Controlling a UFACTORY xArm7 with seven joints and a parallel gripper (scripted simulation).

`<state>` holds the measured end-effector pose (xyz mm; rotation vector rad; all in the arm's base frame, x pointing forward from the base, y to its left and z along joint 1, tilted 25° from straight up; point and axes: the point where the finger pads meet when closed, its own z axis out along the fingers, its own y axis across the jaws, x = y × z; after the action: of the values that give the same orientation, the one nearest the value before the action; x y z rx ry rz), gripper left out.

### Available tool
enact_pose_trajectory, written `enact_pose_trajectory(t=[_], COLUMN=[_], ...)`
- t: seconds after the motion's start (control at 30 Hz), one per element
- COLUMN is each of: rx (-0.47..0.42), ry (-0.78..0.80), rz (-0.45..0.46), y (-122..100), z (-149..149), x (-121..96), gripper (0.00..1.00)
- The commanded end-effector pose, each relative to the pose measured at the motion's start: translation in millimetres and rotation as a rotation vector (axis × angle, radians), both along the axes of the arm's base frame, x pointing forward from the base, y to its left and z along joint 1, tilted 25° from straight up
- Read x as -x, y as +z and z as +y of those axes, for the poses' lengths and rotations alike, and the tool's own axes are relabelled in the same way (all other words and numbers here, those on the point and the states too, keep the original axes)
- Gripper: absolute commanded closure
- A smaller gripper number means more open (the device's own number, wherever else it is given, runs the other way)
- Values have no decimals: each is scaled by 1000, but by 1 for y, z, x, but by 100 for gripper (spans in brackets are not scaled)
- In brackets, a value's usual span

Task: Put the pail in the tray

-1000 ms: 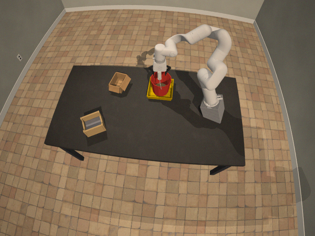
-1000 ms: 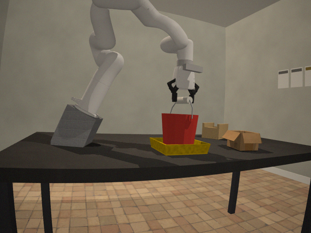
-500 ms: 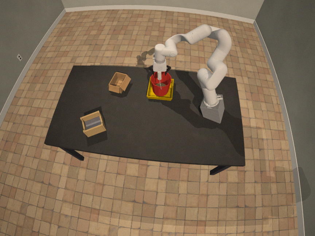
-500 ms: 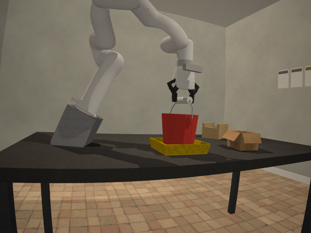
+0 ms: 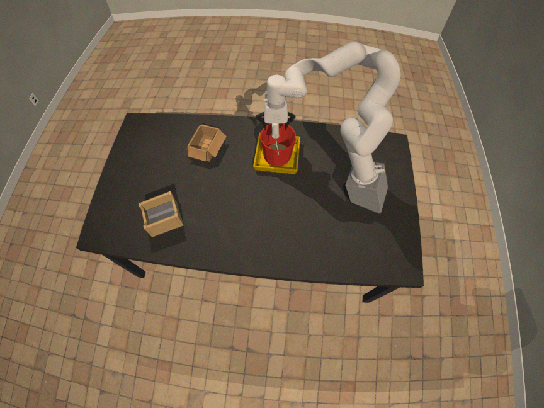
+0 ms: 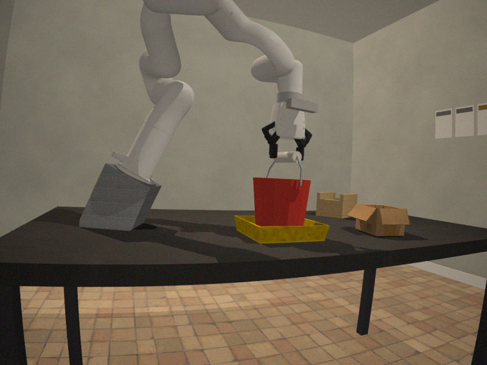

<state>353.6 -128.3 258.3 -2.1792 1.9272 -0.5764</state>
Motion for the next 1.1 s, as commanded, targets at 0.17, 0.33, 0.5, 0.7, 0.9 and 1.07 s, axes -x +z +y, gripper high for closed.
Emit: enact_pose_trajectory(t=[0.17, 0.33, 0.5, 0.7, 0.9, 1.07], rx=[1, 1, 1, 1, 1, 1], ry=[0, 0, 0, 0, 0, 0], rz=[-3, -3, -3, -3, -3, -3], y=[14, 19, 30, 44, 52, 61], z=[1, 2, 4, 5, 7, 8], x=[5, 7, 12, 18, 22, 26], gripper=[0, 0, 0, 0, 0, 0])
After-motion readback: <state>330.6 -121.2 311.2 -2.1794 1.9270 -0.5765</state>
